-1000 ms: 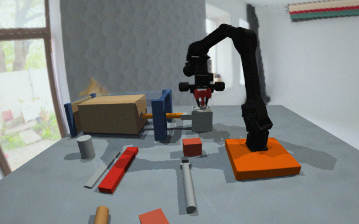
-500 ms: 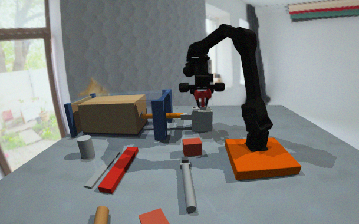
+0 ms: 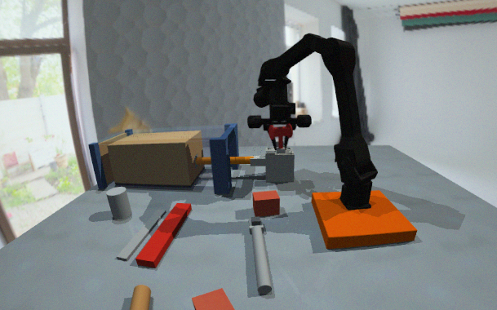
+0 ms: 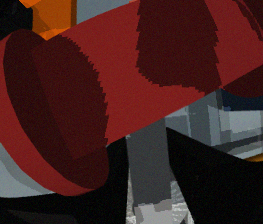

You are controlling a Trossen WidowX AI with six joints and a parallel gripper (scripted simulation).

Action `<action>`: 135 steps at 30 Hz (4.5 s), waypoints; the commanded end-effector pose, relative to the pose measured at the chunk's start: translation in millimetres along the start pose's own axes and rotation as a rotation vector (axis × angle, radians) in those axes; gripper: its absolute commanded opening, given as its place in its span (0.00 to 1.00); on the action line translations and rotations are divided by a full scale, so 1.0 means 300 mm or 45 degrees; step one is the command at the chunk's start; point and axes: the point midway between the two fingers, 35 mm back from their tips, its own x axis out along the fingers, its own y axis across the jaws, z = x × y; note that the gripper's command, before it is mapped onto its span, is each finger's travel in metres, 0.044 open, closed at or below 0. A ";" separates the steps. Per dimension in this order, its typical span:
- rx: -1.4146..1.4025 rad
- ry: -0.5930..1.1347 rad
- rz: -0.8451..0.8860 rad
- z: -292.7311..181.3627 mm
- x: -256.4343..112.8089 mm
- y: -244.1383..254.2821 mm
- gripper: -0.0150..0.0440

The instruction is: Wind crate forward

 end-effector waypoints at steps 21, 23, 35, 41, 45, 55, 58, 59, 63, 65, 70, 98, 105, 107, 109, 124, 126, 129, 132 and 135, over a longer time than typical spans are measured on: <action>-0.005 0.000 0.003 -0.005 0.013 0.001 0.25; -0.005 0.000 0.003 -0.006 0.014 0.001 0.25; -0.005 0.000 0.003 -0.008 0.020 0.001 0.25; -0.005 0.000 0.003 -0.010 0.023 0.001 0.25; -0.005 0.000 0.003 -0.011 0.025 0.001 0.25; -0.005 0.000 0.003 -0.013 0.030 0.001 0.25; -0.005 0.000 0.003 -0.013 0.032 0.001 0.25; -0.005 0.000 0.003 -0.013 0.032 0.001 0.25; -0.005 0.000 0.003 -0.014 0.034 0.001 0.25; -0.005 0.000 0.003 -0.015 0.035 0.001 0.25; -0.005 0.000 0.003 -0.016 0.038 0.001 0.25; -0.004 0.000 0.002 -0.018 0.043 0.001 0.25; 0.030 0.000 -0.012 -0.019 0.046 -0.005 0.25; 0.073 0.000 -0.030 -0.020 0.047 -0.012 0.25; 0.088 0.000 -0.036 -0.021 0.048 -0.014 0.25; 0.178 -0.006 -0.073 -0.030 0.065 -0.030 0.25; 0.155 -0.006 -0.063 -0.030 0.067 -0.026 0.25; 0.130 -0.006 -0.052 -0.031 0.072 -0.021 0.25; 0.129 -0.006 -0.052 -0.031 0.073 -0.021 0.25; 0.128 -0.006 -0.052 -0.032 0.074 -0.021 0.25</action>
